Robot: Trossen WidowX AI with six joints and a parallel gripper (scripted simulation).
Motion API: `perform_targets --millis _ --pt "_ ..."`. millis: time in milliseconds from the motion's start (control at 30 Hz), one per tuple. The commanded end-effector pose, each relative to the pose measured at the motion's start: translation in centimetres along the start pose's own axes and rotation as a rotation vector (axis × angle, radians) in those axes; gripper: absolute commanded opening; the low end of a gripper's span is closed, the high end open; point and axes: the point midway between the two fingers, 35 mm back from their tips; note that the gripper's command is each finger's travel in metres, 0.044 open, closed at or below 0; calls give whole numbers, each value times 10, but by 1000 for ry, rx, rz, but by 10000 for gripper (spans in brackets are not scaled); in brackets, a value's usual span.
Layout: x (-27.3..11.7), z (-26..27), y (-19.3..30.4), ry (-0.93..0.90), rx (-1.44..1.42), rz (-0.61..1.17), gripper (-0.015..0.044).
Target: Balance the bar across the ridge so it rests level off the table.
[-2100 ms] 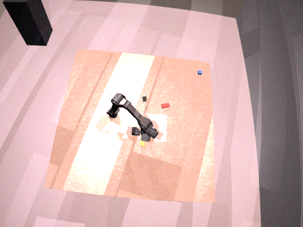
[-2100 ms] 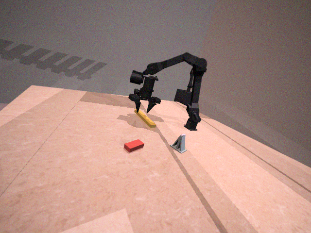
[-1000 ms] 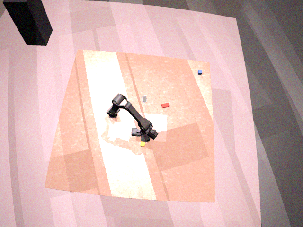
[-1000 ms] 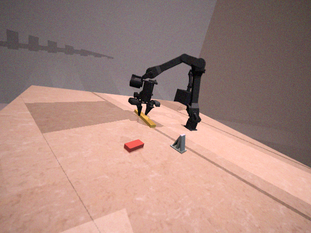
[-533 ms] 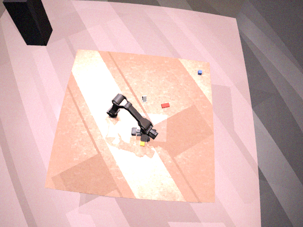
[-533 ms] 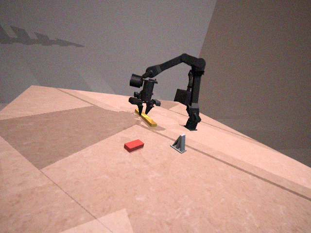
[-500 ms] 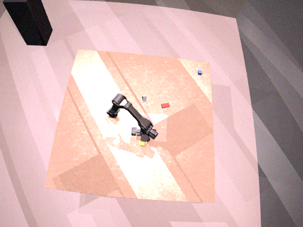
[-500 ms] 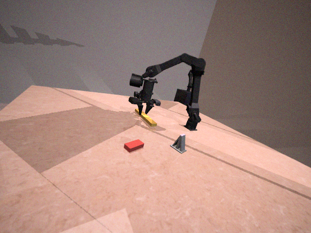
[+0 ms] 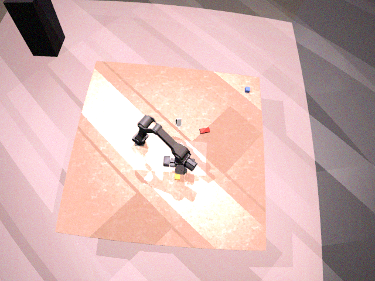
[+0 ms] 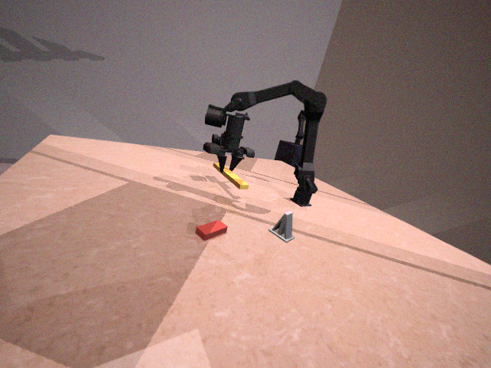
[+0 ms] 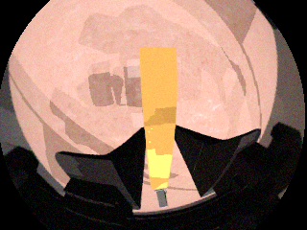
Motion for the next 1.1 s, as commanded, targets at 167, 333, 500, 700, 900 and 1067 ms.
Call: perform_targets --millis 167,333,500,700,900,1067 --pt "-30 1 -1 -13 3 -12 0" --pt "-43 0 -1 -12 4 -13 0" --pt "-56 -1 0 -12 5 -13 0" --pt "-71 -4 2 -12 6 -14 0" --pt "-73 -1 8 -12 1 -13 0" --pt "-73 7 26 -13 -16 -12 0"
Point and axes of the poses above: the point midway between the two fingers, 35 mm back from their tips, its own x axis out along the fingers, its own z axis across the jaws, y = z × x, and after that the axes turned 1 degree about -x, right-handed
